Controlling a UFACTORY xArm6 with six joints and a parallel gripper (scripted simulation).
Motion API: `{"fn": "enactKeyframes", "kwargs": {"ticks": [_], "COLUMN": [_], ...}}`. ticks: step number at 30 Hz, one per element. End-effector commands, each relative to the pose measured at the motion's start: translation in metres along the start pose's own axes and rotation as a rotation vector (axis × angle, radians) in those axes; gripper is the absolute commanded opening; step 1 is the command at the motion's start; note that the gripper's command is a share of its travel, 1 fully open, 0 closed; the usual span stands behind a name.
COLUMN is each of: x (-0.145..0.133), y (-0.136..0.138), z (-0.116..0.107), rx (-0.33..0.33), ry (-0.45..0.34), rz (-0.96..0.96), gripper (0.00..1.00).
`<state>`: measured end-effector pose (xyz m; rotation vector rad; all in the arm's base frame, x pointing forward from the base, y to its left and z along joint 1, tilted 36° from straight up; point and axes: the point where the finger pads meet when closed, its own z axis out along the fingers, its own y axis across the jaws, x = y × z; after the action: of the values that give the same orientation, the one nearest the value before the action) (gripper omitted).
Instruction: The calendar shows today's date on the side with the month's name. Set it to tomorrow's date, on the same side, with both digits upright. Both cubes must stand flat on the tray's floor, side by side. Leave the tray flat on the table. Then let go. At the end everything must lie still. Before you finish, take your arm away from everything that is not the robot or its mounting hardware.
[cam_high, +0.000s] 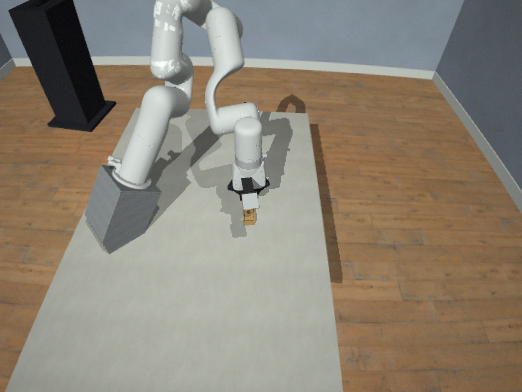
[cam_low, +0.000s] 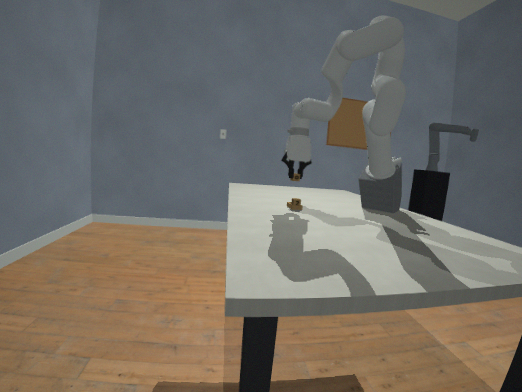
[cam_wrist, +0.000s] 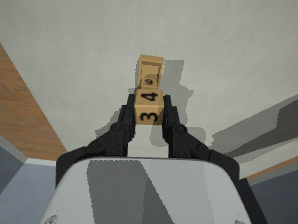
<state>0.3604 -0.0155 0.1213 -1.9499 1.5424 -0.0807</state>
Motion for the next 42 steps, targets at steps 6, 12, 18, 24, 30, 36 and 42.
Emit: {"fn": "enactKeyframes", "kwargs": {"ticks": [6,12,18,24,30,36,42], "x": [-0.006,-0.006,-0.006,-0.006,-0.007,-0.007,-0.007], "y": [-0.001,-0.001,-0.001,-0.001,-0.001,-0.001,0.0], "z": [-0.002,-0.002,-0.001,0.004,0.02,0.039,0.05], "rx": [-0.016,-0.016,-0.016,-0.016,-0.016,-0.016,-0.016], "ry": [0.013,0.013,0.013,0.014,0.014,0.014,0.014], "rz": [0.106,0.106,0.106,0.106,0.106,0.106,0.106], "gripper": [0.27,0.27,0.27,0.27,0.27,0.27,0.27]}}
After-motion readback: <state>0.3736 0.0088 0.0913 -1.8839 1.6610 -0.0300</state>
